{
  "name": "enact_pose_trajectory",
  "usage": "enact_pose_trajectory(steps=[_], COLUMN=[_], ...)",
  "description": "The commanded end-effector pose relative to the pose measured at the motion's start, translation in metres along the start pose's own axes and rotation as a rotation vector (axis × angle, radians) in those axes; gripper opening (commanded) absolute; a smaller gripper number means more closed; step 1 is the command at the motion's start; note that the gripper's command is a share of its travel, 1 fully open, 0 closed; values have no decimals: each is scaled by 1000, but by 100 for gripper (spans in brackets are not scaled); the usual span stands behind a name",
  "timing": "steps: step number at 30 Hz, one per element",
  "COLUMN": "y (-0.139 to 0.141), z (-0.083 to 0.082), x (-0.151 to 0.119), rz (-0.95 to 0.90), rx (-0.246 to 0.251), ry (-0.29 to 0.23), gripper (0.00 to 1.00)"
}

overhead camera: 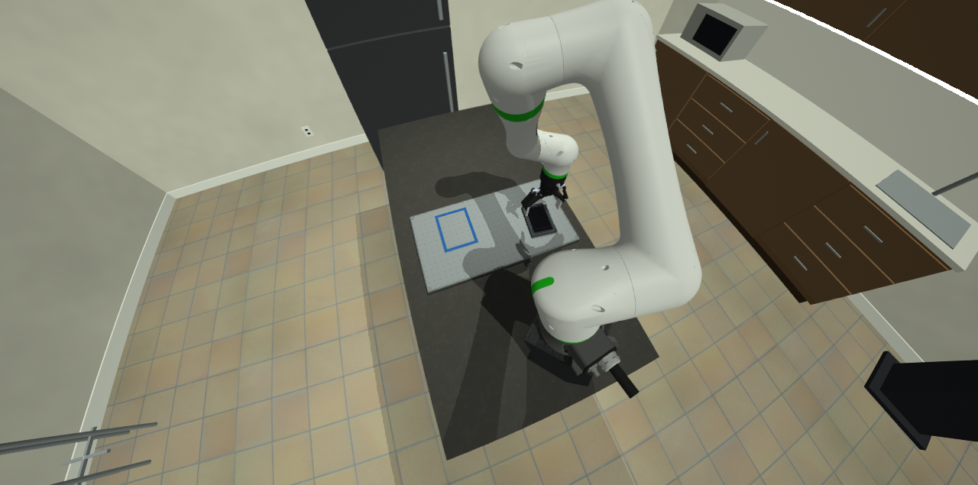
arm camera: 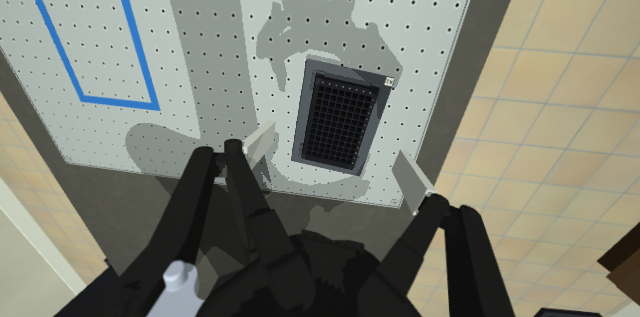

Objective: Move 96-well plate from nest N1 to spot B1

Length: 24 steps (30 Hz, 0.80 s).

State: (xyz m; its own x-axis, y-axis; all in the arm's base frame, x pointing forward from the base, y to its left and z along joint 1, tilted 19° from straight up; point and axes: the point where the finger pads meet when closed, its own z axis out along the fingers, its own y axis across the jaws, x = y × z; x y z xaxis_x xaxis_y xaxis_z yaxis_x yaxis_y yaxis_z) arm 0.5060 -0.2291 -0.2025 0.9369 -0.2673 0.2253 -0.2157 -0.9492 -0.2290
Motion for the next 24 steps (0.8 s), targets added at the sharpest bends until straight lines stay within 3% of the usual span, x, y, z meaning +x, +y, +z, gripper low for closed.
enact_pose_trajectory(steps=[1,24], y=[0,0], z=[1,36], x=[0,0], rz=[0,0], rx=[0,0], ry=[0,0], gripper=[100,100])
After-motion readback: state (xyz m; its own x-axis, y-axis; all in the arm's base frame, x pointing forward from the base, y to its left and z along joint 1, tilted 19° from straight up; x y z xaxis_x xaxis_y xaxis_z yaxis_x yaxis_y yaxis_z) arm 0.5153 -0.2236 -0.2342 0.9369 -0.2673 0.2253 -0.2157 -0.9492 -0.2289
